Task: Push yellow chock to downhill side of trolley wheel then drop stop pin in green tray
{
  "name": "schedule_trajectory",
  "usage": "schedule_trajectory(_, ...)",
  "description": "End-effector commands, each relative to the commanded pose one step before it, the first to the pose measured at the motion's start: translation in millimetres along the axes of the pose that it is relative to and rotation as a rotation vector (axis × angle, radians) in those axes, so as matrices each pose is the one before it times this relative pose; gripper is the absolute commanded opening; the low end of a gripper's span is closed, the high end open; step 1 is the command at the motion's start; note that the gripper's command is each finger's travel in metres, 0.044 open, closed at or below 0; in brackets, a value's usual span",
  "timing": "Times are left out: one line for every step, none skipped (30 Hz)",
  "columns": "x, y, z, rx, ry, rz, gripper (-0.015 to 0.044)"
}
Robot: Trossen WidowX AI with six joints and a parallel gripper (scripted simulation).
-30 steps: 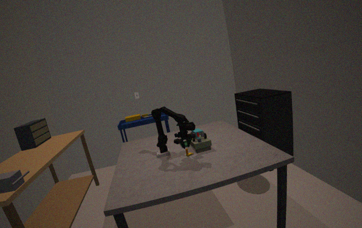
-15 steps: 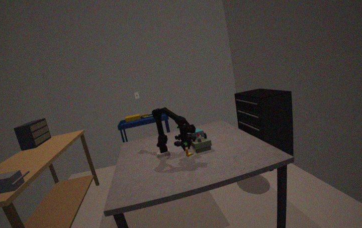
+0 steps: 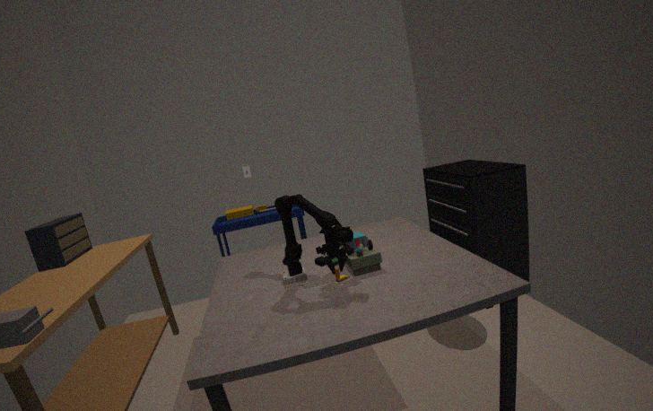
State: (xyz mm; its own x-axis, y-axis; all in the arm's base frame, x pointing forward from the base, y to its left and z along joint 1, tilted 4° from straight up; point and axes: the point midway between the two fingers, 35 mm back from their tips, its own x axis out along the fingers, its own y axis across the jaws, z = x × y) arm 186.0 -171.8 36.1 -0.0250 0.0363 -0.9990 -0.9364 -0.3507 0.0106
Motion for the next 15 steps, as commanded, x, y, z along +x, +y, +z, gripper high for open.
schedule_trajectory(9.83, 0.42, 2.71, 0.0009, -0.01246, 0.00116, 0.0190)
schedule_trajectory(1.55, 0.01, 0.06, 0.0000, -0.00001, 0.00000, 0.0190)
schedule_trajectory(1.56, 0.02, 0.07, 0.0000, -0.00001, 0.00000, 0.0190)
schedule_trajectory(1.55, 0.02, 0.08, 0.0000, -0.00001, 0.00000, 0.0190)
schedule_trajectory(1.55, 0.03, 0.09, 0.0000, -0.00001, 0.00000, 0.0190)
schedule_trajectory(1.21, 0.02, 0.07, 0.0000, -0.00001, 0.00000, 0.0190)
schedule_trajectory(0.72, 0.02, 0.05, 0.0000, -0.00001, 0.00000, 0.0190)
schedule_trajectory(0.24, 0.01, 0.02, 0.0000, 0.00000, 0.00000, 0.0190)
schedule_trajectory(0.00, 0.00, 0.00, 0.0000, 0.00000, 0.00000, 0.0190)
schedule_trajectory(0.00, 0.00, 0.00, 0.0000, 0.00000, 0.00000, 0.0190)
schedule_trajectory(0.00, 0.00, 0.00, 0.0000, 0.00000, 0.00000, 0.0190)
schedule_trajectory(0.00, 0.00, 0.00, 0.0000, 0.00000, 0.00000, 0.0190)
schedule_trajectory(-3.21, -0.11, -2.01, -0.0019, 0.00821, 0.00095, 0.0164)
schedule_trajectory(0.00, 0.00, 0.00, 0.0000, 0.00000, 0.00000, 0.0137)
schedule_trajectory(0.00, 0.00, 0.00, 0.0000, 0.00000, 0.00000, 0.0111)
